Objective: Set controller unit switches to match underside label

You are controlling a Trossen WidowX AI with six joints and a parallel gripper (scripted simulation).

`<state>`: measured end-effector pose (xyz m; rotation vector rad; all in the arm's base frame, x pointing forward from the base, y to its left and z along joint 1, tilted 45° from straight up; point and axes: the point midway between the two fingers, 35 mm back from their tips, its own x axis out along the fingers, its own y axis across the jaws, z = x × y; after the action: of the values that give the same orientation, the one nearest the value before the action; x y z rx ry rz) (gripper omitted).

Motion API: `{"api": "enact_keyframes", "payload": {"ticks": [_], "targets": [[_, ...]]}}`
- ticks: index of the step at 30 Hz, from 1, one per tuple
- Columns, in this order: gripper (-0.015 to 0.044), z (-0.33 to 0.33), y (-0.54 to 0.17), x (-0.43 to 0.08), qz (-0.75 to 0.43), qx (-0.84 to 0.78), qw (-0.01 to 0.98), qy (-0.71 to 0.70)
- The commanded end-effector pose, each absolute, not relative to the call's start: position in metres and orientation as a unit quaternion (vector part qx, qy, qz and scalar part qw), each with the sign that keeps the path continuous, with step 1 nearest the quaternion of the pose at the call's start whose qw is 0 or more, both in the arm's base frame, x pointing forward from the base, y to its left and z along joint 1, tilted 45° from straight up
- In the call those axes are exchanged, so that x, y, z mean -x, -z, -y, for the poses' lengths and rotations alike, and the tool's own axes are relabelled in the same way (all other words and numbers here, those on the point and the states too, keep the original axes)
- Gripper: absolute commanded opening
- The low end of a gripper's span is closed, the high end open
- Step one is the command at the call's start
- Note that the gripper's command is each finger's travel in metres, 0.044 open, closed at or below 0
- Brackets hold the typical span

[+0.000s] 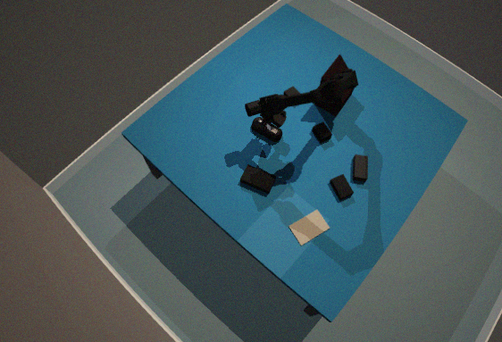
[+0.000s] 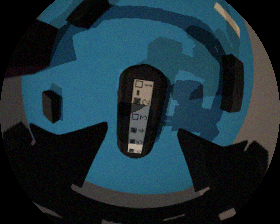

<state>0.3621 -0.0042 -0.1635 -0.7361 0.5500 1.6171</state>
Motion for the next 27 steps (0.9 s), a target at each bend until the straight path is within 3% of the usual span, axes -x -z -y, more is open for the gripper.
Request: {"api": "enact_keyframes", "payload": {"ticks": [1, 18, 27], "targets": [[0.044, 0.003, 0.159, -0.357, -0.243, 0.308, 0.6, -0.698], [0.044, 0.003, 0.159, -0.357, -0.243, 0.308, 0.6, -0.698], [0.0204, 0.016, 0.156, -0.349, -0.383, 0.153, 0.693, -0.592]]}}
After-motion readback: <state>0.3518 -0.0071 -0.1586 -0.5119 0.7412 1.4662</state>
